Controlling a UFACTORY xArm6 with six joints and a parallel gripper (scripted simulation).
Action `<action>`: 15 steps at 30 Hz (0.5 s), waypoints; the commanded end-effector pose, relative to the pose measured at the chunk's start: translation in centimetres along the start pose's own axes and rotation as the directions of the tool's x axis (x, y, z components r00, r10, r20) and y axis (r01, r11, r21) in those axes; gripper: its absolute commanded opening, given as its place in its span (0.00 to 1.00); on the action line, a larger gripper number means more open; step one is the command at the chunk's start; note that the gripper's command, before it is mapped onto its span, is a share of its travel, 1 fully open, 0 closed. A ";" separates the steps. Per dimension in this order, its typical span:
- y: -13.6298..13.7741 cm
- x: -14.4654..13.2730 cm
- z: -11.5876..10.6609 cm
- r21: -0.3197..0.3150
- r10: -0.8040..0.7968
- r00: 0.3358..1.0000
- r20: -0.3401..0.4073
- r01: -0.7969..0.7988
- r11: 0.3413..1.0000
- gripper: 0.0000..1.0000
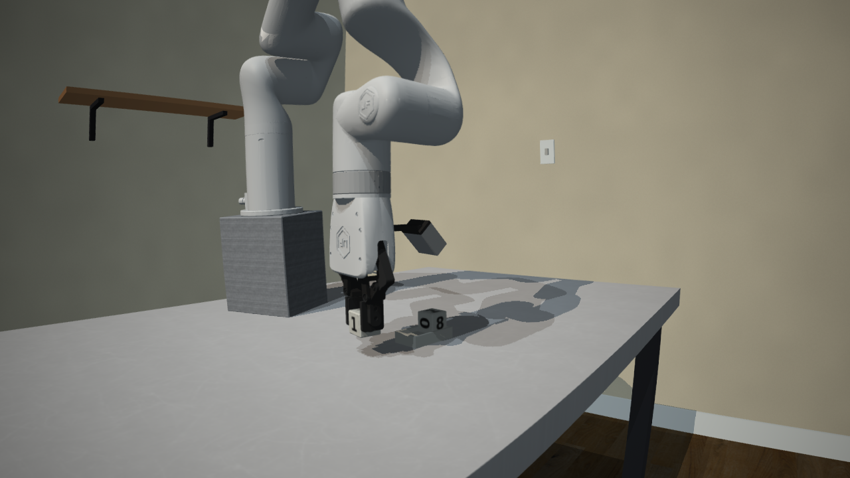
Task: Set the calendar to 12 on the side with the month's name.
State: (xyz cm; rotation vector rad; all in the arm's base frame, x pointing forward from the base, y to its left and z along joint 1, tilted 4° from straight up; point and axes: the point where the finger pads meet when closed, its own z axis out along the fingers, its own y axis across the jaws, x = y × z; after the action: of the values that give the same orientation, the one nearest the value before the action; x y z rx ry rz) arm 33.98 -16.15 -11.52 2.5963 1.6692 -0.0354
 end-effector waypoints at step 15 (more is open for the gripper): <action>0.3 0.0 2.6 -0.003 0.000 1.000 0.001 0.000 1.000 0.29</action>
State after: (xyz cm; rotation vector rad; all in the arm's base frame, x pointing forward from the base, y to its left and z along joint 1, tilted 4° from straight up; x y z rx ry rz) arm 34.14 -16.37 -14.13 2.5957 1.6686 -0.0356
